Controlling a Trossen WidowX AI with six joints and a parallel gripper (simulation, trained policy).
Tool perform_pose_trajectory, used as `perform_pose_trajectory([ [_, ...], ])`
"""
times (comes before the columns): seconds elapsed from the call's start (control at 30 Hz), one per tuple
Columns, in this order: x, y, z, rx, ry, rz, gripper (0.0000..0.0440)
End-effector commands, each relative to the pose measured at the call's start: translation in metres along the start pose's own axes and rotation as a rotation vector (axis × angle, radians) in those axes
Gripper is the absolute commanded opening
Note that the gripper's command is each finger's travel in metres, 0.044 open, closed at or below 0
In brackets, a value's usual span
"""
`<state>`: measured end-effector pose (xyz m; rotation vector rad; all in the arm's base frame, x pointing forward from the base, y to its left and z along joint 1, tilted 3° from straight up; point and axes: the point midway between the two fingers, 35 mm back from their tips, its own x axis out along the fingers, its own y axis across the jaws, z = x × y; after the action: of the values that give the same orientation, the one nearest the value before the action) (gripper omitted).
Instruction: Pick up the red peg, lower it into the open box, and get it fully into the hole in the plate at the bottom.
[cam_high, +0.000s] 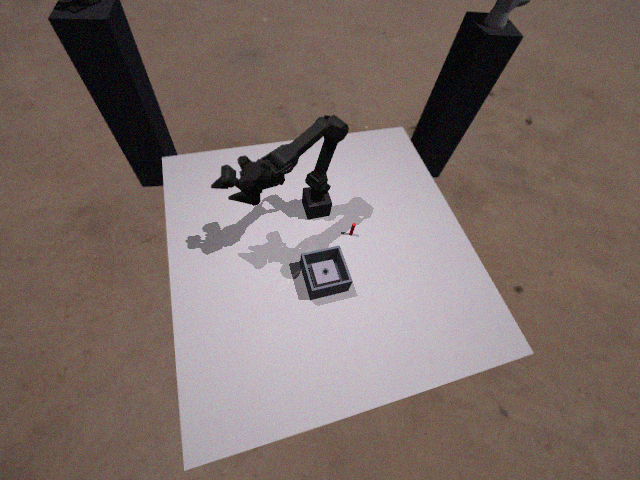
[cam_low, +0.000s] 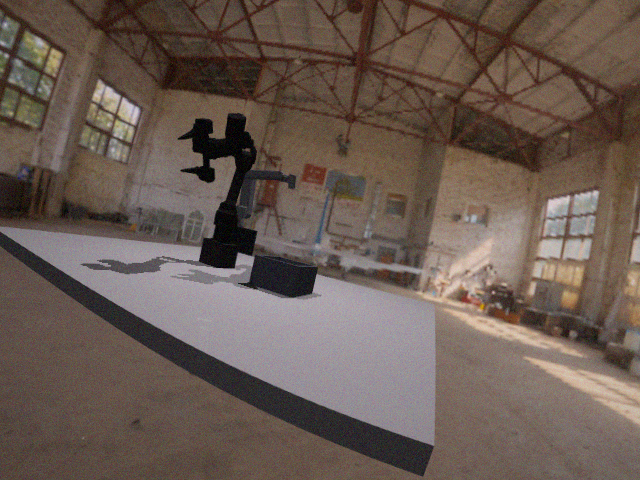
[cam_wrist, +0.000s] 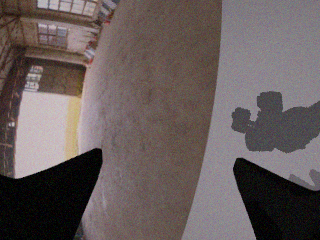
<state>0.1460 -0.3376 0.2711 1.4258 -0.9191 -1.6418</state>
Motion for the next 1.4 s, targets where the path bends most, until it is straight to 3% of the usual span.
perform_pose_trajectory([
  [0.0, -0.02, -0.006, -0.022, -0.073, 0.09, -0.018, 0.044],
  [0.37, -0.089, -0.044, -0.084, -0.331, 0.364, -0.091, 0.044],
  [0.7, -0.157, -0.095, -0.114, -0.581, 0.594, -0.167, 0.044],
  [1.03, -0.221, -0.158, -0.115, -0.854, 0.785, -0.263, 0.044],
  [1.37, -0.27, -0.226, -0.089, -1.137, 0.895, -0.395, 0.044],
])
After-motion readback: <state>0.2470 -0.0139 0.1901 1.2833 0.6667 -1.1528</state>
